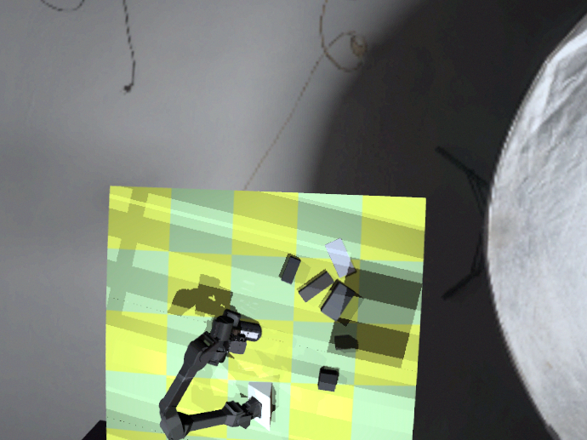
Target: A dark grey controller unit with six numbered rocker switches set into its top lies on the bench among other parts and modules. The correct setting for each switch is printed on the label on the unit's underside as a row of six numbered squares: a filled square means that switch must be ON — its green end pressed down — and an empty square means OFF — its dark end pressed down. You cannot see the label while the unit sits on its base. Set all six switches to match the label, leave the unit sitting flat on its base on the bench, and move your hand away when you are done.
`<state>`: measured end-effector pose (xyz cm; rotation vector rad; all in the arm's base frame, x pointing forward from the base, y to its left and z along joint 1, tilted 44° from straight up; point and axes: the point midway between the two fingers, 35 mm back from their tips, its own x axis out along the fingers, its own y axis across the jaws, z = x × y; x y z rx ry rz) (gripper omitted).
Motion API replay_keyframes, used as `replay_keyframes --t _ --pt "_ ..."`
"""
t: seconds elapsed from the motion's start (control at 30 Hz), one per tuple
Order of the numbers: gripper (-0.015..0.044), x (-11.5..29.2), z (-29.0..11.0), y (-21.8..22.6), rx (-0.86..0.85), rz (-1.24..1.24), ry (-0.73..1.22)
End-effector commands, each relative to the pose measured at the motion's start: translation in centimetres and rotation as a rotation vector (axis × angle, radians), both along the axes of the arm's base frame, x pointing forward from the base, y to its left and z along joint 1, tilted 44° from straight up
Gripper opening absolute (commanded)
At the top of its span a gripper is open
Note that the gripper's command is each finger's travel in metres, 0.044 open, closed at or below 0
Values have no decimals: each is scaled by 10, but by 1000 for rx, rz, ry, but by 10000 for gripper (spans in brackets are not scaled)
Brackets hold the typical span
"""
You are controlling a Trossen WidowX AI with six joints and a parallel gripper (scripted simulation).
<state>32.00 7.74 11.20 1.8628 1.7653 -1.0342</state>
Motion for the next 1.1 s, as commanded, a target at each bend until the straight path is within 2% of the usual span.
replay_keyframes --t 0.0,1.07 --pt "338 -2 -4 1 -10 -3 13" --pt "338 0 -12 25 -8 -3 12"
